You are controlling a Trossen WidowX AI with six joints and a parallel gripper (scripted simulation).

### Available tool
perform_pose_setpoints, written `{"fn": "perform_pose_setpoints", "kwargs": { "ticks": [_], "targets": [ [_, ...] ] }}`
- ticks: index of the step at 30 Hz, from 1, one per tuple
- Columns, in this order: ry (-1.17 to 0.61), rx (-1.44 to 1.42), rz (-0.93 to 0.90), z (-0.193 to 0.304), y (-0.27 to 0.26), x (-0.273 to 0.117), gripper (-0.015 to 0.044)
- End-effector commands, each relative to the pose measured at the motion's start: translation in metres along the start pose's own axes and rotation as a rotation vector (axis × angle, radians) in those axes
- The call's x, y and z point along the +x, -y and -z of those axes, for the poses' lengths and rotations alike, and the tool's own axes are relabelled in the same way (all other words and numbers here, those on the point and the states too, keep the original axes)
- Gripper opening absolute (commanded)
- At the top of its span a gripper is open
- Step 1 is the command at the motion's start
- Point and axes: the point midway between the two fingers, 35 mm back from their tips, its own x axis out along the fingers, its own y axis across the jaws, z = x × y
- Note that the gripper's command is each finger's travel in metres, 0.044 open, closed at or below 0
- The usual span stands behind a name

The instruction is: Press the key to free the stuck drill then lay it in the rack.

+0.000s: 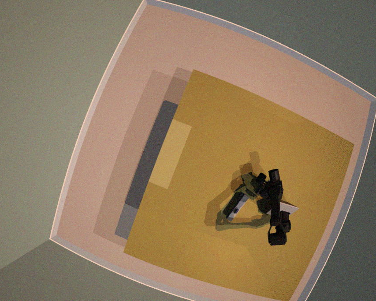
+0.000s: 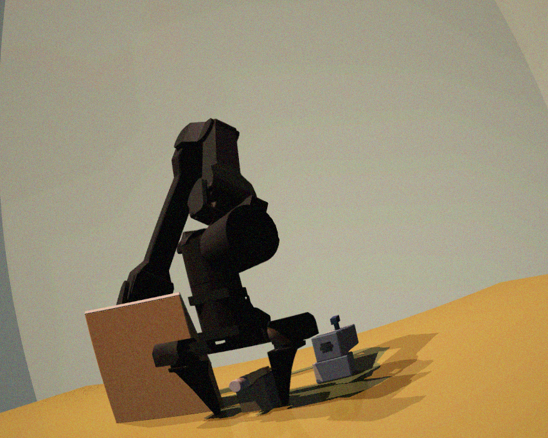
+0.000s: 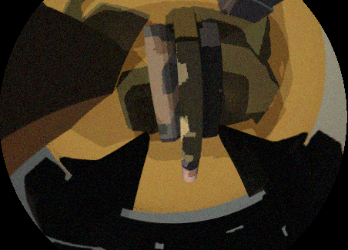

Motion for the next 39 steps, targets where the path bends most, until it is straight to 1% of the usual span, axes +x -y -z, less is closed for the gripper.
{"fn": "perform_pose_setpoints", "kwargs": {
  "ticks": [1,14,16,17,23,29,39],
  "targets": [
    [0.003,-0.004,-0.001,0.001,0.001,-0.011,0.044],
    [0.007,-0.003,-0.004,0.002,0.001,-0.078,0.044],
    [0.007,-0.003,-0.004,0.003,0.001,-0.08,0.044],
    [0.009,0.004,0.002,0.002,0.001,-0.074,0.044],
    [-0.032,0.058,0.077,0.016,0.001,-0.082,0.044],
    [-0.103,0.079,0.11,0.008,0.029,-0.093,0.044],
    [-0.188,0.106,0.147,-0.019,0.069,-0.1,0.044]
  ]
}}
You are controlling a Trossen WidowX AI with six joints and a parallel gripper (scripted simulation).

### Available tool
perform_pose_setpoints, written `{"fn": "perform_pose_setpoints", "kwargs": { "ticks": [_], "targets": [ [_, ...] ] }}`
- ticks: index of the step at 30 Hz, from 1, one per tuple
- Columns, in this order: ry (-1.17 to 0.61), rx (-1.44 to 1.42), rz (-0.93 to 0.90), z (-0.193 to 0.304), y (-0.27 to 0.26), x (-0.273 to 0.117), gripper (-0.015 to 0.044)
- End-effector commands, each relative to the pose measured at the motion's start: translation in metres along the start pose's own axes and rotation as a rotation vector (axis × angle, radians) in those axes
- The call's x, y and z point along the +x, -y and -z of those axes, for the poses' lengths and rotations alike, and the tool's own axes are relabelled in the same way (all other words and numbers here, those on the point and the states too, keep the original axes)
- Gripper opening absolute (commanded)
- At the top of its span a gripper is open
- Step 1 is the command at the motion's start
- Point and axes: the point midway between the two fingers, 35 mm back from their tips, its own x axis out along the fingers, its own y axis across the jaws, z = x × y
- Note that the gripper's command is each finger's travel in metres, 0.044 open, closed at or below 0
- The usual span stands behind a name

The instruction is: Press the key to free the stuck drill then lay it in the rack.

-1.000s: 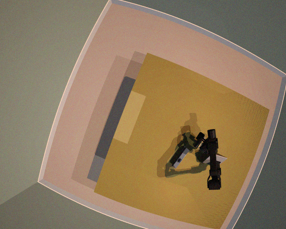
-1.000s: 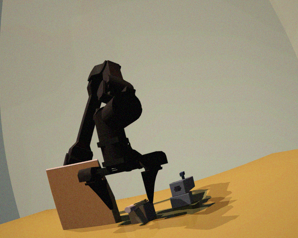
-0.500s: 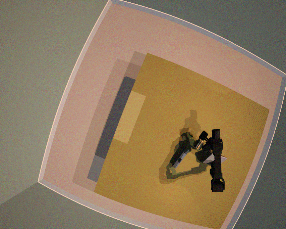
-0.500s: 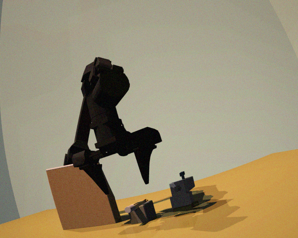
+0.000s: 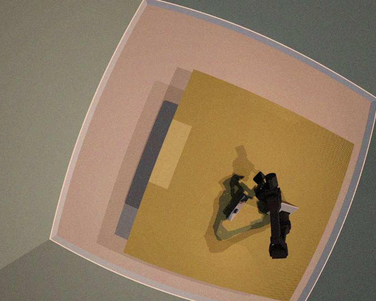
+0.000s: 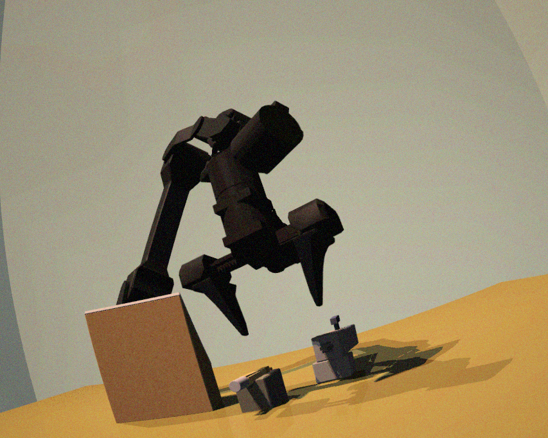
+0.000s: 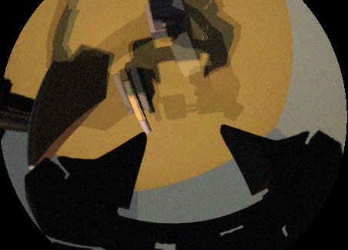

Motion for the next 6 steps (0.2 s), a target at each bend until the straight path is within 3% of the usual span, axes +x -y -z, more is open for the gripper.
{"fn": "perform_pose_setpoints", "kwargs": {
  "ticks": [1,6],
  "targets": [
    [-0.022,0.005,0.023,-0.012,0.015,-0.003,0.044],
    [-0.05,0.014,0.05,-0.032,0.032,-0.005,0.044]
  ]
}}
